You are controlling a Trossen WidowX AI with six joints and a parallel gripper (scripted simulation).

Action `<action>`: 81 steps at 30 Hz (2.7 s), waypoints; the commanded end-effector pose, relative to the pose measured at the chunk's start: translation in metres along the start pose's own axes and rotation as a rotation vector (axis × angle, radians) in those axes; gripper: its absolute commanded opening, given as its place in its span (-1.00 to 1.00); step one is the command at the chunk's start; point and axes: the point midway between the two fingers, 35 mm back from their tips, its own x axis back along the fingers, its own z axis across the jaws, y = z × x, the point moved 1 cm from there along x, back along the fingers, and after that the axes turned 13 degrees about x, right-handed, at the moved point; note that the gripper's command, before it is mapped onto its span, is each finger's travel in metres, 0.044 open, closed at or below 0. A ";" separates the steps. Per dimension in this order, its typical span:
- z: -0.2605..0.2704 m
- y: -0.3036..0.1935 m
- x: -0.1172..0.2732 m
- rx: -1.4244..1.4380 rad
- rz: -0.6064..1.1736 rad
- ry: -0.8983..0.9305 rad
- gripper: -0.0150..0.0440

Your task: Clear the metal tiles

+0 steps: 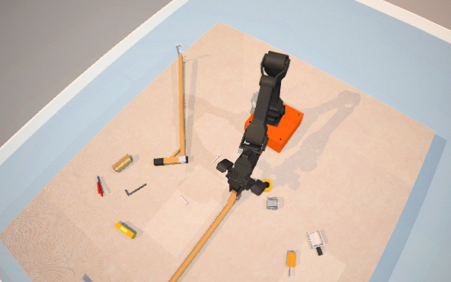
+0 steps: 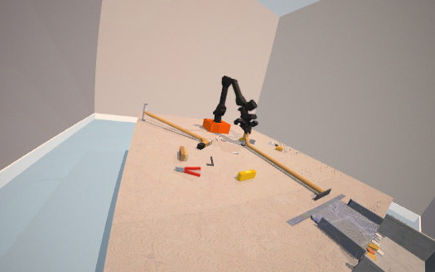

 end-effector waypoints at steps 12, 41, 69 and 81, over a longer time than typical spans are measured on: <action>-0.011 -0.007 0.007 -0.008 -0.013 -0.007 -0.49; -0.042 -0.022 0.011 -0.012 0.000 -0.014 -0.49; -0.057 0.005 -0.010 -0.018 0.001 -0.020 -0.49; -0.060 0.019 -0.022 -0.020 0.001 -0.023 -0.49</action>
